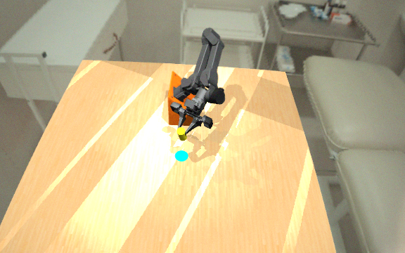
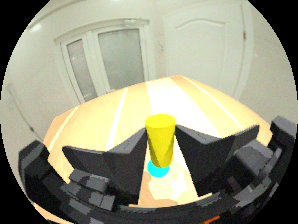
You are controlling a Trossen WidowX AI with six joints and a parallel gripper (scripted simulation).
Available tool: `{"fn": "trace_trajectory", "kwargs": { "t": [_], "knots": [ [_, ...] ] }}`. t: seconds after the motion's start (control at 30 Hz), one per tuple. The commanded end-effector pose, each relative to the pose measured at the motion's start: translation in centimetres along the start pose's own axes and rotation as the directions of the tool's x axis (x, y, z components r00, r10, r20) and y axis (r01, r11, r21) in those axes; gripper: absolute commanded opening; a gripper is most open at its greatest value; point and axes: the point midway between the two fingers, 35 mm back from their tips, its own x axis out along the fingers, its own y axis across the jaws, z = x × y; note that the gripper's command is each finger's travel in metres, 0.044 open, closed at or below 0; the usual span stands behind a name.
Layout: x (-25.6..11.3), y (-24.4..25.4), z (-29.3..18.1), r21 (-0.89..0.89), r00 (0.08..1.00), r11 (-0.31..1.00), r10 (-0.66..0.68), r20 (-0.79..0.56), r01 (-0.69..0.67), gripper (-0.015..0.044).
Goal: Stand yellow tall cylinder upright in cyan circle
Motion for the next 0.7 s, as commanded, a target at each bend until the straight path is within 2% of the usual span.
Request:
{"fn": "trace_trajectory", "kwargs": {
  "t": [0.0,0.67],
  "knots": [
    [-0.08,0.05,0.12,0.021,1.000,1.000,0.018,0.024,-0.018,0.0105],
    [-0.03,0.10,0.08,0.029,0.999,0.999,0.023,0.031,-0.024,0.0105]
  ]
}}
